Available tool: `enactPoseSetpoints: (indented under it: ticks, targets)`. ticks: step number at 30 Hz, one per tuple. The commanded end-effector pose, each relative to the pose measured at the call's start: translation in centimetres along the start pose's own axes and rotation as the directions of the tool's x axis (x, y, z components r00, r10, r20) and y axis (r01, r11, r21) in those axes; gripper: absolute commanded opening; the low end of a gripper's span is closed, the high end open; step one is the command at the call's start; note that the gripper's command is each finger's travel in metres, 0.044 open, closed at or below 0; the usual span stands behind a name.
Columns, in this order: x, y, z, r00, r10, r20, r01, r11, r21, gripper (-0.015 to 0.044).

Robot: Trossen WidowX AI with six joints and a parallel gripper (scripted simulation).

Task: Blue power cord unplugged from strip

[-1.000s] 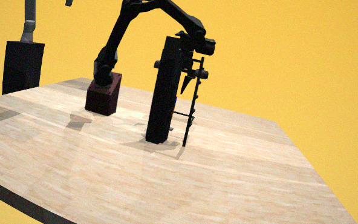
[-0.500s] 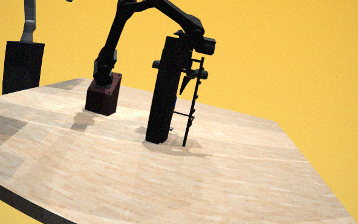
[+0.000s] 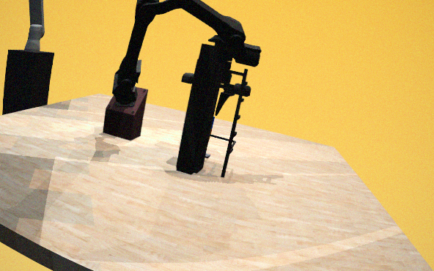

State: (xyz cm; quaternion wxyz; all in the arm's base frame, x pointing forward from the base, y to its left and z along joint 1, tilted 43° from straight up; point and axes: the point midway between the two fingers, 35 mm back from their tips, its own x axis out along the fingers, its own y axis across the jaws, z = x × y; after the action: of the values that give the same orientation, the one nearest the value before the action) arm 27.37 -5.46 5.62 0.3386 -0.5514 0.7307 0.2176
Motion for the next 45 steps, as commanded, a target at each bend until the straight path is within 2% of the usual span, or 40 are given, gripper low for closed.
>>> enactPoseSetpoints:
  ticks: [1,12,16,24,45]
  targets:
    - [-0.1,0.0,-0.3,1.0,-0.006,0.0,0.006,1.0,0.001,0.016]
    - [1.1,0.0,-0.4,1.0,-0.006,-0.001,0.006,1.0,0.001,0.016]
    - [0.8,0.0,-0.2,1.0,-0.002,0.001,0.002,1.0,0.001,0.0055]
    - [0.8,0.0,-0.2,1.0,-0.002,0.001,0.002,1.0,0.001,0.0002]
    - [0.7,-0.2,2.8,1.0,-0.004,0.005,0.004,1.0,0.001,0.0]
